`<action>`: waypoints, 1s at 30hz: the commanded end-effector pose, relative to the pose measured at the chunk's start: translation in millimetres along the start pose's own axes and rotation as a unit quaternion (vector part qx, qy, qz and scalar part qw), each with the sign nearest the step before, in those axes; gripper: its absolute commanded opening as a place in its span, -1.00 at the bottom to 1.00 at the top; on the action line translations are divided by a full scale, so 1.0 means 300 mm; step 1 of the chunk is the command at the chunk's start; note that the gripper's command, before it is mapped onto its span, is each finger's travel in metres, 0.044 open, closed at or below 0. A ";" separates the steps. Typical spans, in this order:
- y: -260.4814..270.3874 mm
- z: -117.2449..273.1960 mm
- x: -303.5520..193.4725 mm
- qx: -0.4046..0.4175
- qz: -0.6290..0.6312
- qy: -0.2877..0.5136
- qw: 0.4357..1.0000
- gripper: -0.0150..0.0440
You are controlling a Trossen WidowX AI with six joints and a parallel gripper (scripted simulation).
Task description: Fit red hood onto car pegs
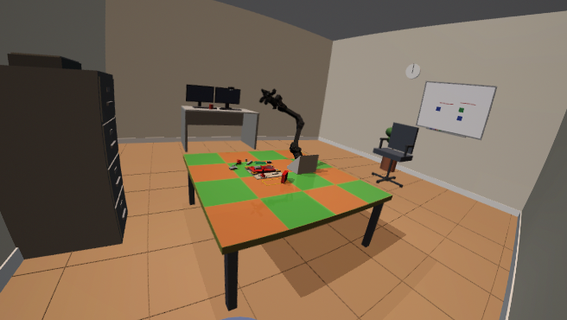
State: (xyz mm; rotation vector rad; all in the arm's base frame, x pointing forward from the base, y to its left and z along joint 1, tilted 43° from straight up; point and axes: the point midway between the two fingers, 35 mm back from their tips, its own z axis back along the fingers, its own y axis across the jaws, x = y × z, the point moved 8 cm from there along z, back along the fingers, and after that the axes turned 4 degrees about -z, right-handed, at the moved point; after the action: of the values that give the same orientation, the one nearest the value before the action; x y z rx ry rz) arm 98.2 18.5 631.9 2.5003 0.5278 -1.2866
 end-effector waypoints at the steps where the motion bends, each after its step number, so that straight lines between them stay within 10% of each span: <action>1: 0.051 -0.052 0.087 0.007 -0.045 -0.020 0.999 -0.49; 30: 0.108 -0.308 0.883 0.073 -0.263 -0.310 0.911 -0.49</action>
State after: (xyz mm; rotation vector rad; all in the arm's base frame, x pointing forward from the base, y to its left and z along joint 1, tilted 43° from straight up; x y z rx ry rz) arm 298.9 64.1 499.7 2.0327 1.0051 -2.1283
